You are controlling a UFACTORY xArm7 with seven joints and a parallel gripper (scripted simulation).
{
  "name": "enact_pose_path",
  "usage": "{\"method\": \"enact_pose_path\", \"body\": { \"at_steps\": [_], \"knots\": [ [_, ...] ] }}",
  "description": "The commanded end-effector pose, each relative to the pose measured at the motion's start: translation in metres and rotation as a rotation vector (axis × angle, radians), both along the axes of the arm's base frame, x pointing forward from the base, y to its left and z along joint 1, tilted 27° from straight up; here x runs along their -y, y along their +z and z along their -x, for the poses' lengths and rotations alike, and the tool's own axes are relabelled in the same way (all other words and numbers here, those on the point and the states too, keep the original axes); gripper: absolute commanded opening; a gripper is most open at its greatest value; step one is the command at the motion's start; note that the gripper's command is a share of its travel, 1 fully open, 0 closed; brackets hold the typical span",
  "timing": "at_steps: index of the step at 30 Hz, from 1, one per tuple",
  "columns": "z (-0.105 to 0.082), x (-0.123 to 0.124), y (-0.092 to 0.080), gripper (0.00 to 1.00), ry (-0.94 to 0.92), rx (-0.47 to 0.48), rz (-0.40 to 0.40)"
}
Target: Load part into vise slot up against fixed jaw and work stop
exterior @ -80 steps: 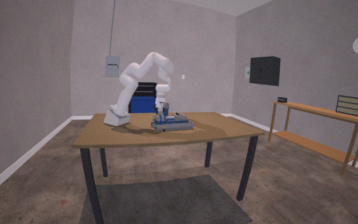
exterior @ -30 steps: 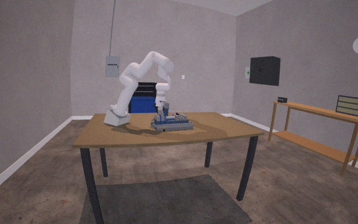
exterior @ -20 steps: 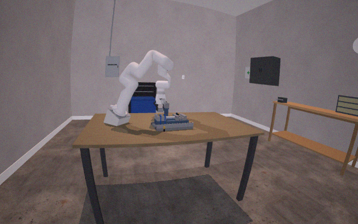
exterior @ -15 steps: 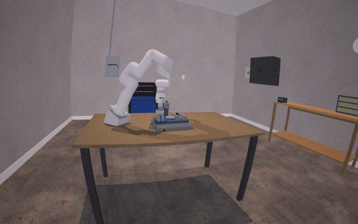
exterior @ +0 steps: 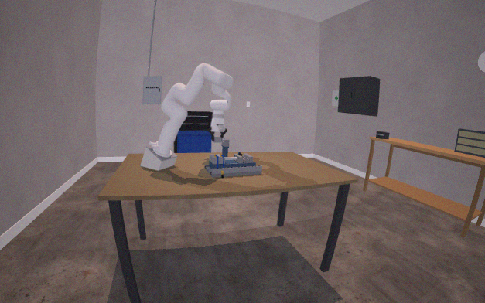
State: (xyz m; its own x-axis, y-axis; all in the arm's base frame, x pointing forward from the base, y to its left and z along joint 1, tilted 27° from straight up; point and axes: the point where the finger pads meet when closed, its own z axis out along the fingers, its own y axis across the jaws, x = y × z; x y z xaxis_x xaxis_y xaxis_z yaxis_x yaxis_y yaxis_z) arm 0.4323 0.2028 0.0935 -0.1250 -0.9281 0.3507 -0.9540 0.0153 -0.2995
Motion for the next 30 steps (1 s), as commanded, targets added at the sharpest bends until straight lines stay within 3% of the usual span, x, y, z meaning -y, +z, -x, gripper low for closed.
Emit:
{"method": "enact_pose_path", "body": {
  "at_steps": [1,11,30],
  "knots": [
    [0.006,-0.011,0.024,0.00,0.002,0.003,-0.002],
    [0.017,-0.025,0.058,0.00,0.002,0.003,-0.002],
    [0.027,-0.038,0.089,0.00,0.002,0.003,-0.002]
  ]
}}
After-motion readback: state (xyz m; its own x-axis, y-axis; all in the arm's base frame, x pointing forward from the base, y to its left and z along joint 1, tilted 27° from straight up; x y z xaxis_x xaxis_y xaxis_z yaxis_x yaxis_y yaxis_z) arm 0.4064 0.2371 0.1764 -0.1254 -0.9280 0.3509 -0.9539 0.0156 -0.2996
